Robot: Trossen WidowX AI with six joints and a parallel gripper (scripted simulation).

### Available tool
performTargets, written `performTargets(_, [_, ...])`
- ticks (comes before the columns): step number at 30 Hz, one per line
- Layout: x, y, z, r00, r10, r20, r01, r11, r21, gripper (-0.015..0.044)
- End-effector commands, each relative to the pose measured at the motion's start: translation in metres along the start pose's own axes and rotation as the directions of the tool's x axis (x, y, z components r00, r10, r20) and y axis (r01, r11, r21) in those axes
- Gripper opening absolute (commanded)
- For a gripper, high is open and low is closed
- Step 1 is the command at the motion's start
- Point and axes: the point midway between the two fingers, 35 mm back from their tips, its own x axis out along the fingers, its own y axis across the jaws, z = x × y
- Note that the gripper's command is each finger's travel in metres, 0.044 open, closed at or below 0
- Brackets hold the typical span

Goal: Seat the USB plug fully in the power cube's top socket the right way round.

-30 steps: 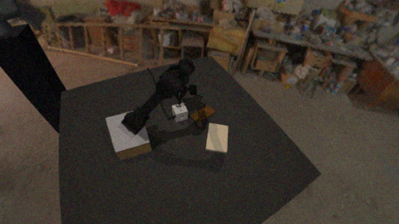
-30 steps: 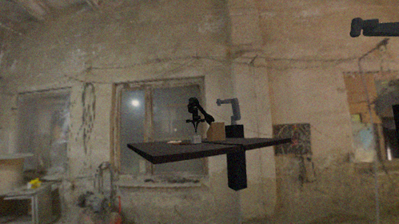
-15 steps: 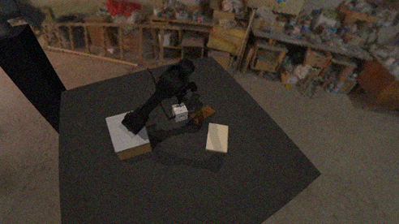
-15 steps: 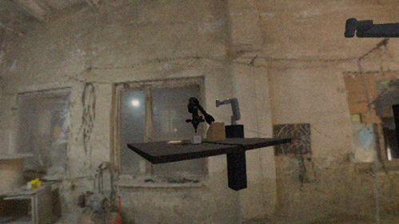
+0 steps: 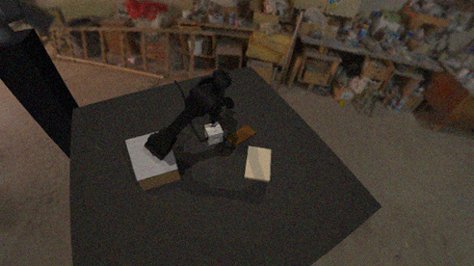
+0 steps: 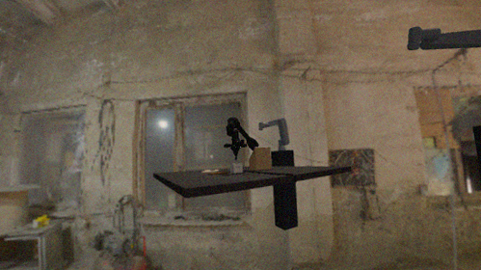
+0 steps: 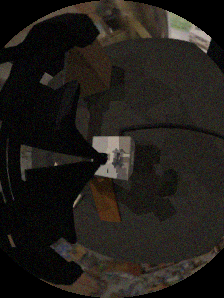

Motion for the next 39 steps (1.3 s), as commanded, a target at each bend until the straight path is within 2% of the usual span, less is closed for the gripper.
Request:
performTargets(1, [0.0004, -0.0001, 0.0005, 1.0, 0.0, 0.005, 0.0, 1.0, -0.001, 0.0])
performTargets(39, [0.0049, 0.0002, 0.0028, 0.999, 0.0, 0.037, 0.001, 1.0, -0.005, 0.0])
